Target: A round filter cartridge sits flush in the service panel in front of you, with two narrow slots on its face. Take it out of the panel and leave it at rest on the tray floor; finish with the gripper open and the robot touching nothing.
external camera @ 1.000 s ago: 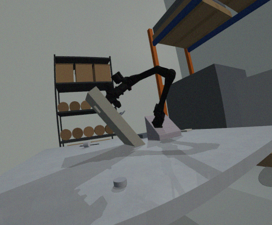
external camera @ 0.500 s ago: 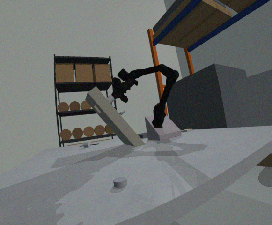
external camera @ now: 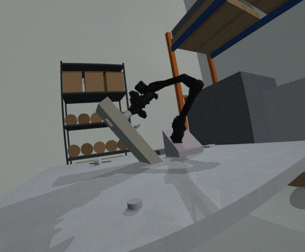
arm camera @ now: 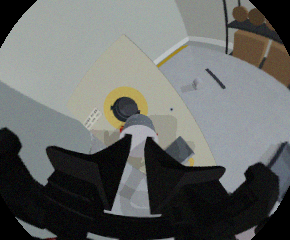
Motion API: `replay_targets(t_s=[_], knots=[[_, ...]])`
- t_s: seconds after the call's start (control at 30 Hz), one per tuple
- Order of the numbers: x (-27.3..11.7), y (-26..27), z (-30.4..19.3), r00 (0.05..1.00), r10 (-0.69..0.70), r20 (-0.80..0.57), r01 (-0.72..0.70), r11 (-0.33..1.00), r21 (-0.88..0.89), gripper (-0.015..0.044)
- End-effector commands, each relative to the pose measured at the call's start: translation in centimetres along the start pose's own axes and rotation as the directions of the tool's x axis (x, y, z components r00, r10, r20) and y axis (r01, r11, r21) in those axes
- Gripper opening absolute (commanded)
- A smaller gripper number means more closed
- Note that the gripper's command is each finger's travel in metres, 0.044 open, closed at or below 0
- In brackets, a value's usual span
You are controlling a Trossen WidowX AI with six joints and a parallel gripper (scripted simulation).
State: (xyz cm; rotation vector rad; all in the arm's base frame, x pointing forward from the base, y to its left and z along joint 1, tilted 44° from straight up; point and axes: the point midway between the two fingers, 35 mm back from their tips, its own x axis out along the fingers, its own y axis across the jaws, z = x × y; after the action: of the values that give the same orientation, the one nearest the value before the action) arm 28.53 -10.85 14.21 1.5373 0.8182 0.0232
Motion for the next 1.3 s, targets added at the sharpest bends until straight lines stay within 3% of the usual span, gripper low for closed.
replay_targets(t_s=[0.0, 0.37, 0.5, 0.87, 1.27], knots=[[0.0, -0.7, -0.7, 1.000, 0.011, 0.005, -0.011, 1.000, -0.014, 0.0000], [0.4, -3.3, -2.8, 1.000, 0.011, 0.005, -0.011, 1.000, -0.013, 0.0000], [0.5, -3.0, -2.5, 1.000, 0.000, 0.000, 0.000, 1.000, 0.001, 0.0090], [0.5, -3.4, -2.9, 1.000, 0.011, 0.005, -0.011, 1.000, -0.013, 0.0090], [-0.5, 2.7, 1.9, 1.000, 0.012, 0.006, -0.012, 1.000, -0.014, 0.0090]])
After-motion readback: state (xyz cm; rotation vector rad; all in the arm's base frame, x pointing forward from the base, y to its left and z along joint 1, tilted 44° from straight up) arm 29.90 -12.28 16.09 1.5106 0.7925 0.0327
